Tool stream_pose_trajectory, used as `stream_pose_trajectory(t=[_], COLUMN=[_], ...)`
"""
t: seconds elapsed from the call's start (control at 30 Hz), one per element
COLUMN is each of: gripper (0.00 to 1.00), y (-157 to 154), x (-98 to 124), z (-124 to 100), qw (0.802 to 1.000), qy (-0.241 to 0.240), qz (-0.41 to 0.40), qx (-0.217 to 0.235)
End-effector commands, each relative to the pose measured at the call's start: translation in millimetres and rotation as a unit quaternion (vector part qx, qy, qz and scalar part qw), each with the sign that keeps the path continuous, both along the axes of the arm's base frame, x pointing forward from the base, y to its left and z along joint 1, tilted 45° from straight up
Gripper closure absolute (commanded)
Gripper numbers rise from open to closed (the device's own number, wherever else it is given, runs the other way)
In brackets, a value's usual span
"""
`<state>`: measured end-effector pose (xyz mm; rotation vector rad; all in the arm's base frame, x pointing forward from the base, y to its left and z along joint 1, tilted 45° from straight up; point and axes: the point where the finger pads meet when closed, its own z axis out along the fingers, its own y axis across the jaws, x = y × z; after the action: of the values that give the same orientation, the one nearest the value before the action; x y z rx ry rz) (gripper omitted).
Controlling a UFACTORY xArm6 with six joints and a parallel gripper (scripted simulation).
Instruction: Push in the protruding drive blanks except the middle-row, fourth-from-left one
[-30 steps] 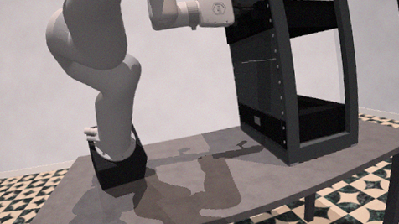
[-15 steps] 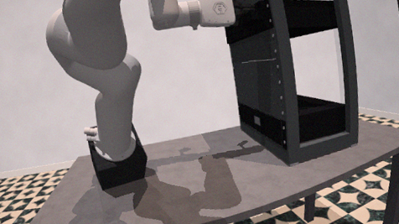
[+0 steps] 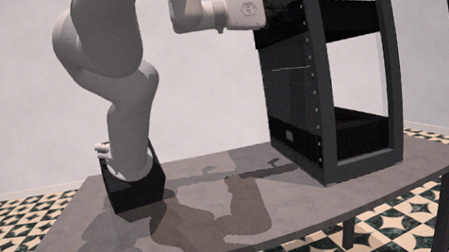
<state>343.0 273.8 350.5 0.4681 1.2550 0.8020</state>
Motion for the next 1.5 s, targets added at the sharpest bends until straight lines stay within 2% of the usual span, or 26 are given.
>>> stream_pose_trajectory(t=[0.0,0.97,1.1,1.27,1.33,1.47], gripper=[1.00,1.00,1.00,1.00,1.00,1.00], y=[1,2,0,-3,-3,-5], x=[0,0,-12,-38,-38,-61], z=[2,2,-2,-9,-9,-16], qw=[1.000,1.000,1.000,1.000,1.000,1.000], qy=[-0.001,-0.001,-0.001,-0.001,-0.001,-0.001], qz=[0.001,0.001,0.001,0.001,0.001,0.001], qx=[0.002,0.002,0.002,0.002,0.002,0.002])
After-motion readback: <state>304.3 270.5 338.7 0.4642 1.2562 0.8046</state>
